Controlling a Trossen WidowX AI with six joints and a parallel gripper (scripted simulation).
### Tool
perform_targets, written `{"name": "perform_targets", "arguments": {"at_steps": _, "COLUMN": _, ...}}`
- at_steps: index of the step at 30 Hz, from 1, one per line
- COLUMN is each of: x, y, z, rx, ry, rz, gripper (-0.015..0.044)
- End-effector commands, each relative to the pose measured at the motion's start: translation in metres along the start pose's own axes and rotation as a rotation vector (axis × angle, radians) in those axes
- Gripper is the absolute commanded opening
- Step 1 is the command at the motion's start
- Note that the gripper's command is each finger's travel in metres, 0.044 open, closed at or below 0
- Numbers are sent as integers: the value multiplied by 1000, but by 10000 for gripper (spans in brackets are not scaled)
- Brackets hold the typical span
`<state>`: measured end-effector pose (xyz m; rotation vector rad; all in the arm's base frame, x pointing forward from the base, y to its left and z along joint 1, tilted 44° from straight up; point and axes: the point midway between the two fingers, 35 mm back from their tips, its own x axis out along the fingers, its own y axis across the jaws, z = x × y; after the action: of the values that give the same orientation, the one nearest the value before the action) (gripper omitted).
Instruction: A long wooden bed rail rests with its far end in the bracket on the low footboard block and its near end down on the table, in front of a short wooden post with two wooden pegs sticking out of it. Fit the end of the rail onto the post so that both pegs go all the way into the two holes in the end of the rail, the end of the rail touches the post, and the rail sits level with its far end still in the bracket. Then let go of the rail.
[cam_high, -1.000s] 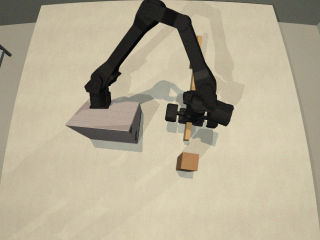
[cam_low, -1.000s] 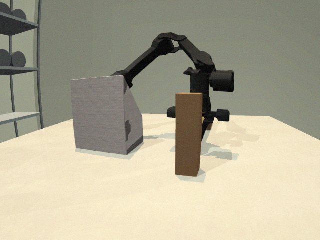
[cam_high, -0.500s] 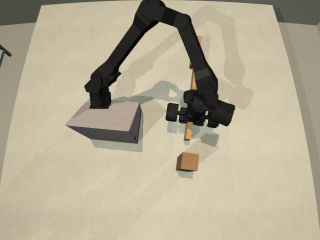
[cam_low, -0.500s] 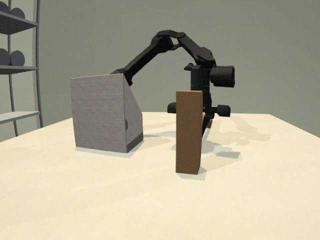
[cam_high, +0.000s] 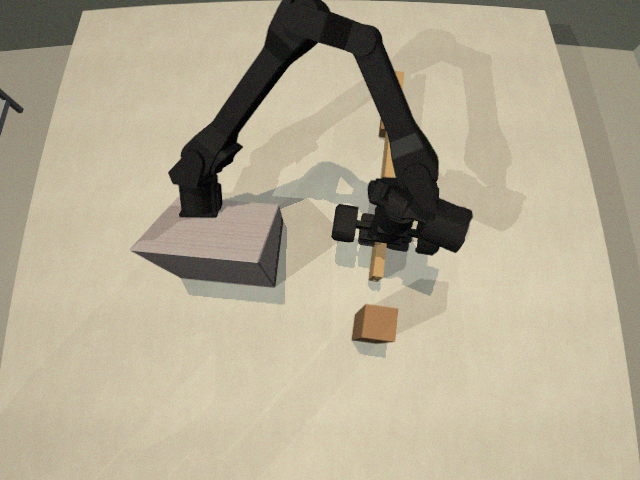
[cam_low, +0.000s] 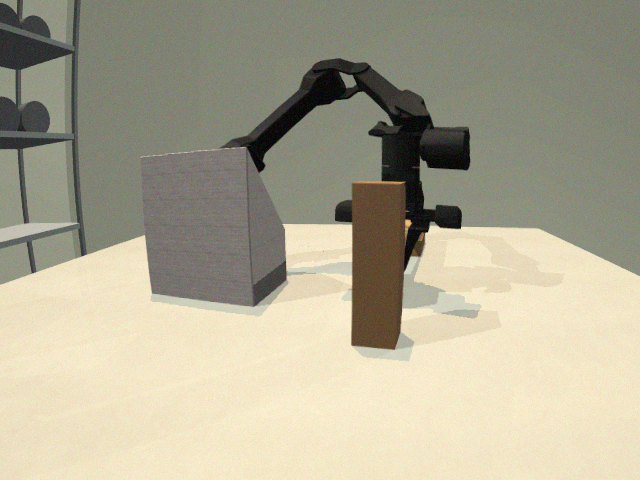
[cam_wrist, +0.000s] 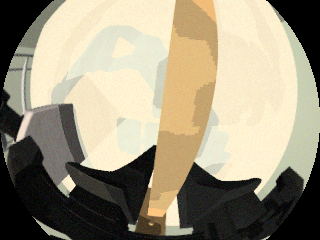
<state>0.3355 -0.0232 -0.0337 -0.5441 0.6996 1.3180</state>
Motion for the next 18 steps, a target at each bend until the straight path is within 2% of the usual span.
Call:
{"name": "perform_targets", "arguments": {"at_steps": 1, "x": -8, "y": -3, "z": 1, "rx": -1, "ry": -6, "rz": -19, "gripper": 0}}
{"name": "perform_targets", "arguments": {"at_steps": 18, "x": -17, "y": -3, "z": 1, "rx": -1, "ry": -6, "rz": -19, "gripper": 0}}
